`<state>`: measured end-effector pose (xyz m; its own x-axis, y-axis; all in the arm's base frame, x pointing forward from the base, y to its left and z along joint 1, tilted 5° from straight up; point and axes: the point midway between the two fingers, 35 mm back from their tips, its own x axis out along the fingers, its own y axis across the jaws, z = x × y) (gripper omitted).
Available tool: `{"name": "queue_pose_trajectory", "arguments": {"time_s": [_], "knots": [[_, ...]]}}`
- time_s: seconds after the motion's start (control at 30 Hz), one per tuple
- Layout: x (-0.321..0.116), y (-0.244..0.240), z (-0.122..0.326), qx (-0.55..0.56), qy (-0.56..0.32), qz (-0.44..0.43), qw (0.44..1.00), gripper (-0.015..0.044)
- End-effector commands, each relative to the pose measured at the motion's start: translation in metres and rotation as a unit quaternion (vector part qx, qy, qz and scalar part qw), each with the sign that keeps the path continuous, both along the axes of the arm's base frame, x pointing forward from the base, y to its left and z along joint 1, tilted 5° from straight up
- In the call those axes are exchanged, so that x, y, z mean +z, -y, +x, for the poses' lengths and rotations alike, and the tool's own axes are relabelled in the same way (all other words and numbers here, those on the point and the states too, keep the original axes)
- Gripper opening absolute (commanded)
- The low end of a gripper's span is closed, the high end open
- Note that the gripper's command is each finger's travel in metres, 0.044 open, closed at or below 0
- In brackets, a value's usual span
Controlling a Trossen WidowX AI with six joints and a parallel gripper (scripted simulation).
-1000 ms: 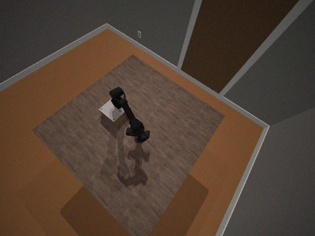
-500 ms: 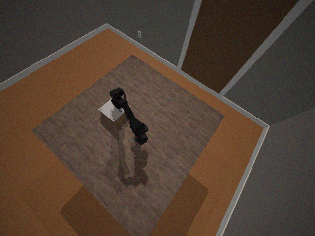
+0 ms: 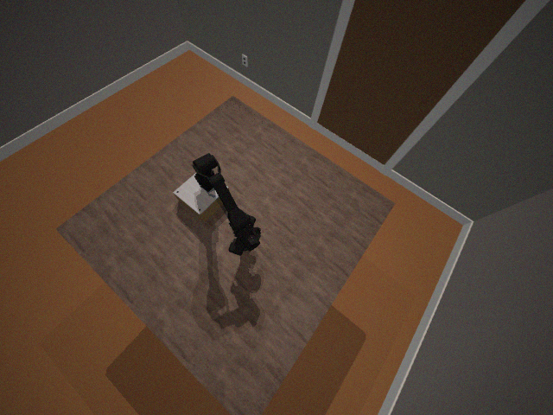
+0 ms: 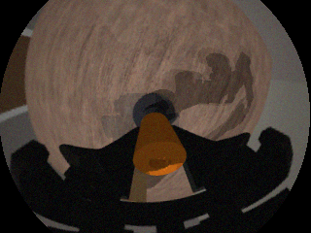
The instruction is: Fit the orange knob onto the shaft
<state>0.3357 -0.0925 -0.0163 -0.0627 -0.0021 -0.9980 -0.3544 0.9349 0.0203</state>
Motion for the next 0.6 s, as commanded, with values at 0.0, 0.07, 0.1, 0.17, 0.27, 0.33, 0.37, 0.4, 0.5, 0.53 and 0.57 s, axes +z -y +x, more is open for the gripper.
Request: {"name": "queue_pose_trajectory", "arguments": {"time_s": [0.0, 0.07, 0.1, 0.17, 0.27, 0.33, 0.37, 0.4, 0.5, 0.53, 0.57], "knots": [[0.0041, 0.0004, -0.0007, -0.297, 0.007, -0.02, 0.955, 0.0], [0.0051, 0.0005, -0.0008, -0.319, 0.007, -0.021, 0.947, 0.0], [0.0051, 0.0005, -0.0007, -0.319, 0.007, -0.021, 0.947, 0.0], [0.0052, 0.0008, -0.0001, -0.319, 0.007, -0.021, 0.947, 0.0], [0.0053, 0.001, 0.0008, -0.319, 0.007, -0.021, 0.947, 0.0], [0.0051, 0.0011, 0.0012, -0.319, 0.007, -0.021, 0.947, 0.0], [0.0051, 0.0011, 0.0014, -0.319, 0.007, -0.021, 0.947, 0.0], [0.005, 0.0011, 0.0017, -0.319, 0.007, -0.021, 0.947, 0.0], [0.0047, 0.0012, 0.0024, -0.319, 0.007, -0.021, 0.947, 0.0], [0.0046, 0.0011, 0.0025, -0.319, 0.007, -0.021, 0.947, 0.0], [0.0026, 0.0011, 0.0024, -0.319, 0.007, -0.021, 0.947, 0.0]]}}
